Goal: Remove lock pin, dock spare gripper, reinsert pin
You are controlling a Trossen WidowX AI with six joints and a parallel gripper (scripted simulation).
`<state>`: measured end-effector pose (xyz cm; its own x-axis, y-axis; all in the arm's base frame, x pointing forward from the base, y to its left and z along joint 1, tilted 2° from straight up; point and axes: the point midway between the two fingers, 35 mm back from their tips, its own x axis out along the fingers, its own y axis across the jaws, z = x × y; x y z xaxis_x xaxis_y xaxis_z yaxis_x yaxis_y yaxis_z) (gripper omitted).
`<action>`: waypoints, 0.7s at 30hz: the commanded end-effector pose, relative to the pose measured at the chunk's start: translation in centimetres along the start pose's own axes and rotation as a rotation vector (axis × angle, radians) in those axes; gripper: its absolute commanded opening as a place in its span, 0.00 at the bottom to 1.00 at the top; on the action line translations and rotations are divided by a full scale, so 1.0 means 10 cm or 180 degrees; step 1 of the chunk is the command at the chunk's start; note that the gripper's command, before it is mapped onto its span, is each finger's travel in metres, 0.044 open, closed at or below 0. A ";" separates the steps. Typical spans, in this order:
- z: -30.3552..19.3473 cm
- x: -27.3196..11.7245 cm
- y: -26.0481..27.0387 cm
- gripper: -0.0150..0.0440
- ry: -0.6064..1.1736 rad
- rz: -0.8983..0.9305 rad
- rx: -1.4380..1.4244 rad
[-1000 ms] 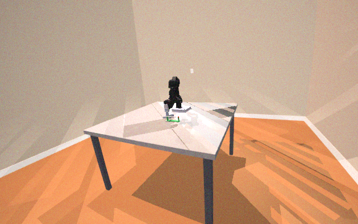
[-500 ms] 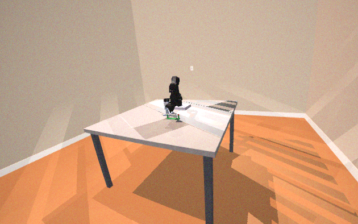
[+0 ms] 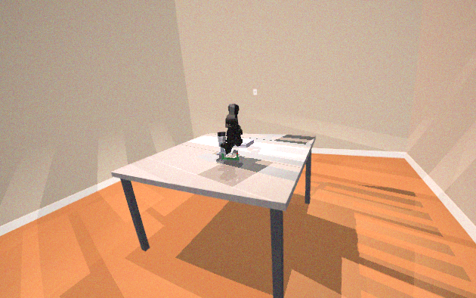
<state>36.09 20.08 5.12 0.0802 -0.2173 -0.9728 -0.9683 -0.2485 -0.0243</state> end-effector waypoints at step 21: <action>0.09 0.31 0.02 0.56 -0.0016 0.0012 0.0009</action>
<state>36.00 20.17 2.06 0.0773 -0.2191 -0.9726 -0.9684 -0.2485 -0.0210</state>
